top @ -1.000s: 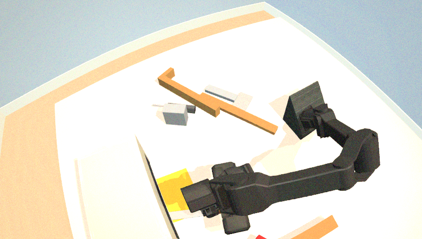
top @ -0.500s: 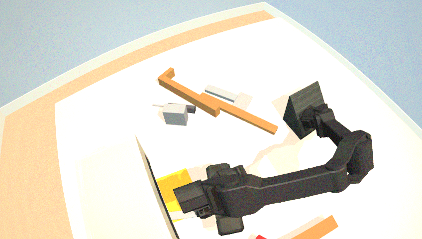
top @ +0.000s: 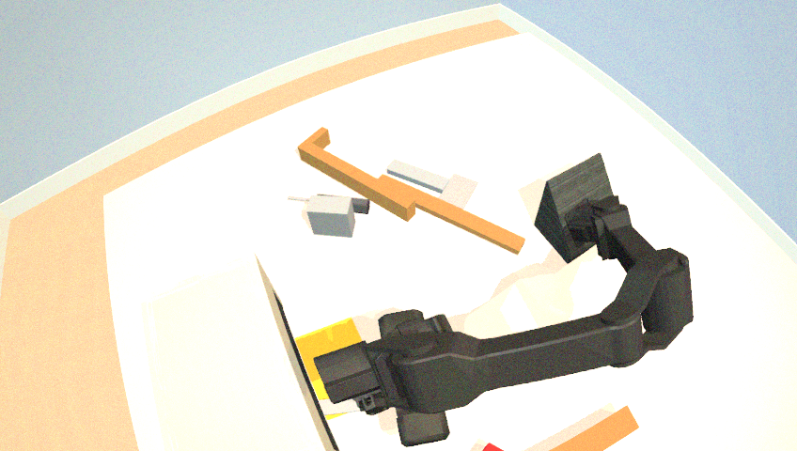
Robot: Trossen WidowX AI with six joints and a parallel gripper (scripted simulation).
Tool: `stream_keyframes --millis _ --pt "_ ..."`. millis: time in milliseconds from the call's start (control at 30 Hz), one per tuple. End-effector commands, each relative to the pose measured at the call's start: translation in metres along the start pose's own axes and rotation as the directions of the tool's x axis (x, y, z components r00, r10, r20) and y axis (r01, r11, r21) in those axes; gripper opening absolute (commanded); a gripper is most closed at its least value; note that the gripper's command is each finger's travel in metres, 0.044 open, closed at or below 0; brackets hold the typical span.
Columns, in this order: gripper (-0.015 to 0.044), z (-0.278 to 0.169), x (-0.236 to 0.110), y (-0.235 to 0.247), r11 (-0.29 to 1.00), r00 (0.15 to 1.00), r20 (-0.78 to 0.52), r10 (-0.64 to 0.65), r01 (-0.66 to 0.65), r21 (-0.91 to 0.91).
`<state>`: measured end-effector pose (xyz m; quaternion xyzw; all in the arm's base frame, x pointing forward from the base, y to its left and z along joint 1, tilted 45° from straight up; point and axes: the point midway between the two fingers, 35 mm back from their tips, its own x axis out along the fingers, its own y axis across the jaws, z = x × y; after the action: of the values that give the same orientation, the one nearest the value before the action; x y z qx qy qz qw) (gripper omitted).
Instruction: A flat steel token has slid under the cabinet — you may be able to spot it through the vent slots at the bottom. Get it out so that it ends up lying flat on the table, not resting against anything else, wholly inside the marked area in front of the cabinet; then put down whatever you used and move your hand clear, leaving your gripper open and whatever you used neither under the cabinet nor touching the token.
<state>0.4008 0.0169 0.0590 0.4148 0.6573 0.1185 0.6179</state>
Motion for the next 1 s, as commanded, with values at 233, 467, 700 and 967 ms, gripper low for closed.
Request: stream_keyframes --millis 233,467,700,967 --pt "0.0 0.007 0.001 -0.006 1.0 1.0 0.001 -0.001 0.001 -0.003" --pt "0.0 0.008 0.002 -0.017 1.0 1.0 0.001 -0.001 0.001 -0.003" --pt "0.0 0.008 0.002 -0.027 1.0 1.0 0.001 -0.002 0.002 -0.003" --pt "0.0 0.005 0.002 -0.027 1.0 1.0 0.001 -0.002 0.002 -0.003"
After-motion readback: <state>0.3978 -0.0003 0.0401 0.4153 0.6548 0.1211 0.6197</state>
